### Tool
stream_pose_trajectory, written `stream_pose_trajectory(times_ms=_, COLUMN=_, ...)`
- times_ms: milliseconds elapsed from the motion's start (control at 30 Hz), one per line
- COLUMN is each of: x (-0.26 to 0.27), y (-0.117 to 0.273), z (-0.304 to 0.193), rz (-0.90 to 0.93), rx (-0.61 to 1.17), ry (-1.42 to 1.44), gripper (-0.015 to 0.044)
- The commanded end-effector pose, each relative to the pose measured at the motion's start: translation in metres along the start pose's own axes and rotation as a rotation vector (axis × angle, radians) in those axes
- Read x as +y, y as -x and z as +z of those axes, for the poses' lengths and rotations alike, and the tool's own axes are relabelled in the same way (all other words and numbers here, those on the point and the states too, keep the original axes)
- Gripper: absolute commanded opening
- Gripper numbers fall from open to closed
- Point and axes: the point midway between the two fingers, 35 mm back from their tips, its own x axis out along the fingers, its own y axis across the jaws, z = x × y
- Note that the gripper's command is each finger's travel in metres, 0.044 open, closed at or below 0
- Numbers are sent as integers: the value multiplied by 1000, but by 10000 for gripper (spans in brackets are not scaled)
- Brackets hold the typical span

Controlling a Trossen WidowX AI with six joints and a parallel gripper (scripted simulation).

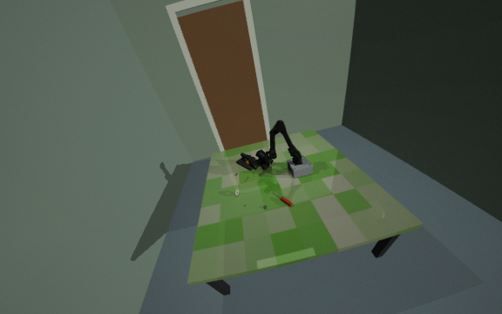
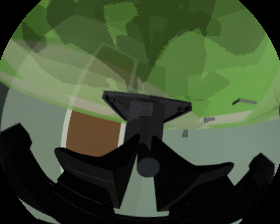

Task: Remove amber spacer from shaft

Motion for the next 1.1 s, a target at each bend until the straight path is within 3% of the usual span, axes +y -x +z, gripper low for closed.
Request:
stream_pose_trajectory(times_ms=0, x=1, y=-2, z=0, rz=4, rx=-1, ry=6, gripper=0)
stream_pose_trajectory(times_ms=1067, x=1, y=-13, z=-7, rz=4, rx=0, ry=6, gripper=0)
